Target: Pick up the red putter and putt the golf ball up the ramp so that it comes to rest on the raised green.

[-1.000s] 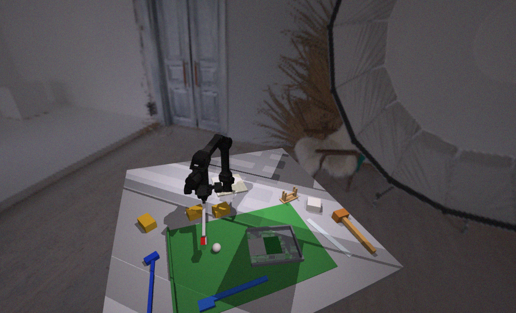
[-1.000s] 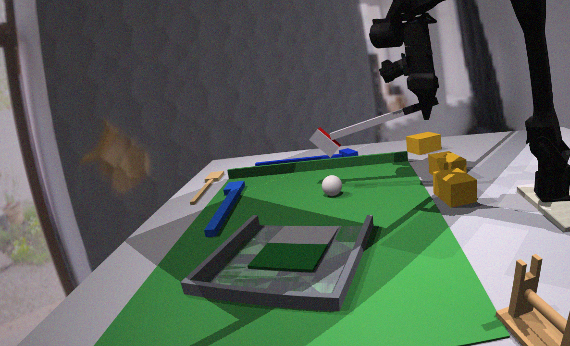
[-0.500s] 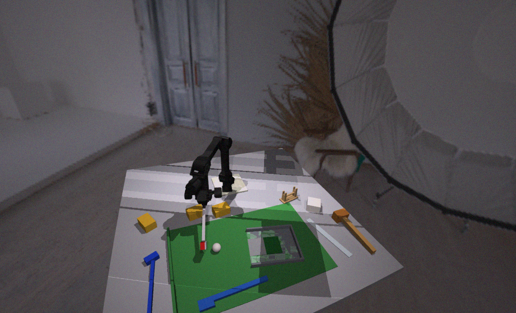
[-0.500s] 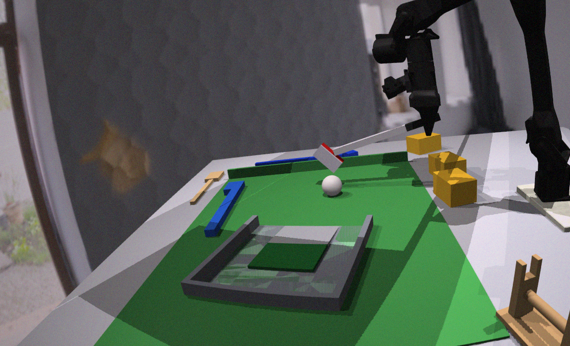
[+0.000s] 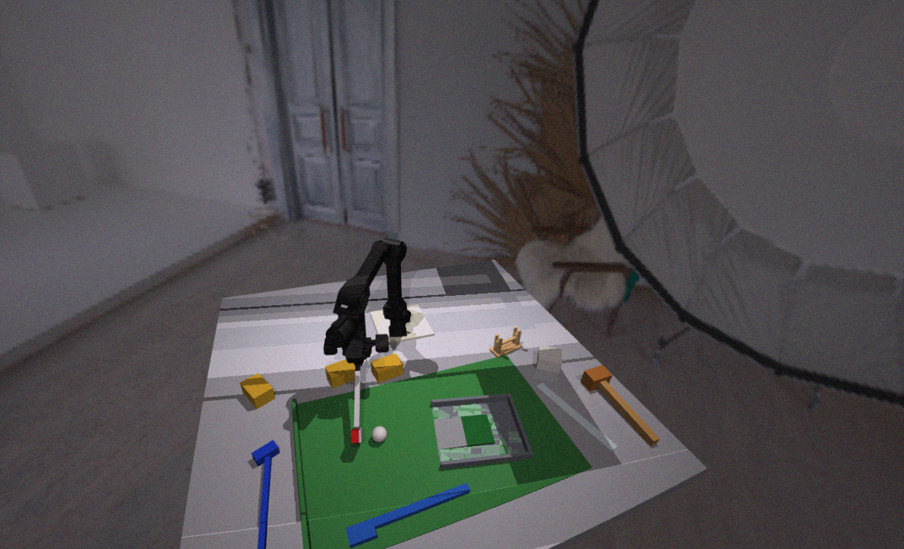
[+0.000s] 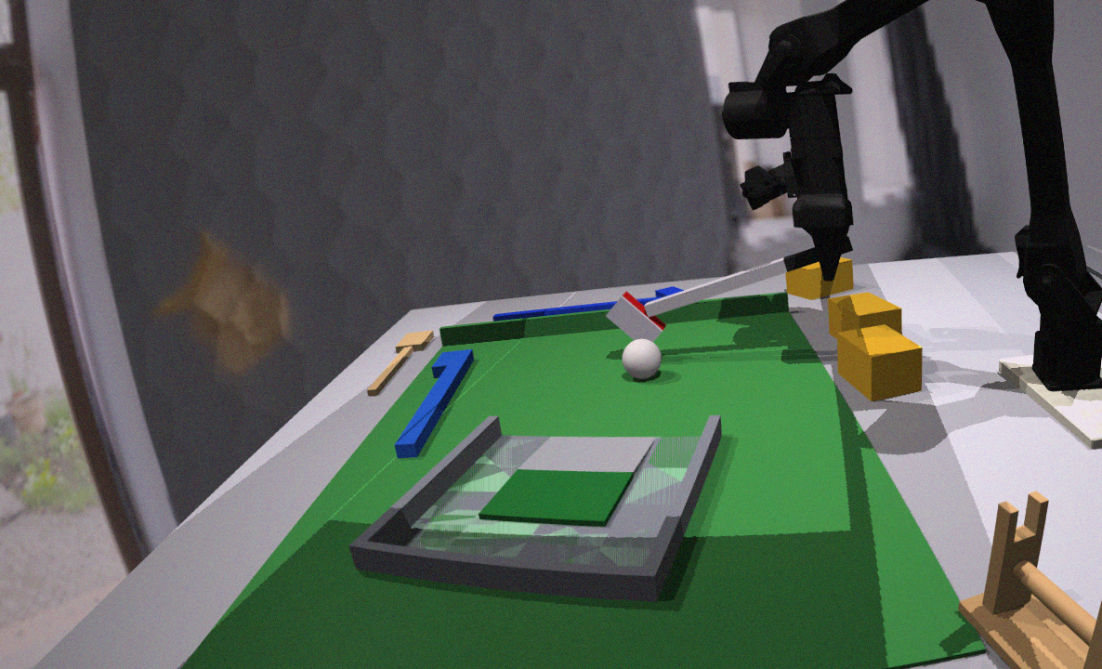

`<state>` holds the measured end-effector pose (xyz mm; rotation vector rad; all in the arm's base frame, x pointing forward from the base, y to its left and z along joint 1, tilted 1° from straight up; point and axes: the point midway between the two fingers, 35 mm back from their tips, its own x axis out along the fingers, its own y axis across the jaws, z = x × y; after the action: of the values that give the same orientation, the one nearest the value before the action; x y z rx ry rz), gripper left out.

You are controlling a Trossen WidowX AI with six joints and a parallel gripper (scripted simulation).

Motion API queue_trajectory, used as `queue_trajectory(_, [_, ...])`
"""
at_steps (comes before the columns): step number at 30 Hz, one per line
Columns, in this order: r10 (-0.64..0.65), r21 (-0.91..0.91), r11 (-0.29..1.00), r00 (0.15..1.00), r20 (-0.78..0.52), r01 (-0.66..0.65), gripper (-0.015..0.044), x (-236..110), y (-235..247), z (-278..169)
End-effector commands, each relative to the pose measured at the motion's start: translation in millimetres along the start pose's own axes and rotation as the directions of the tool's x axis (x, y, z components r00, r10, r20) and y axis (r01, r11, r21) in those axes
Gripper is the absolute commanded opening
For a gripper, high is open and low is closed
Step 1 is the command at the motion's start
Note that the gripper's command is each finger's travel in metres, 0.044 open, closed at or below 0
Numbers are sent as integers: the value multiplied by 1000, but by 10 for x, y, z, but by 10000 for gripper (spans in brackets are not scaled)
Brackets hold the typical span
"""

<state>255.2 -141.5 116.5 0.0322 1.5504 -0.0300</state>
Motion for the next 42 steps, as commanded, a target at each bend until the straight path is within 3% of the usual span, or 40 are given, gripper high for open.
queue_trajectory(1, [-2, 6, 1000, 1000, 1, 2, 0, 74, -6, 7])
queue_trajectory(17, [1, 0, 1000, 1000, -2, -1, 0, 117, 3, -5])
queue_trajectory(34, [-5, 6, 1000, 1000, 1, 5, 0, 145, -306, 3])
queue_trajectory(38, [-1, 12, 1000, 1000, -5, 1, 0, 148, -255, -14])
queue_trajectory(42, [2, 10, 1000, 1000, -2, -2, 0, 139, 215, 69])
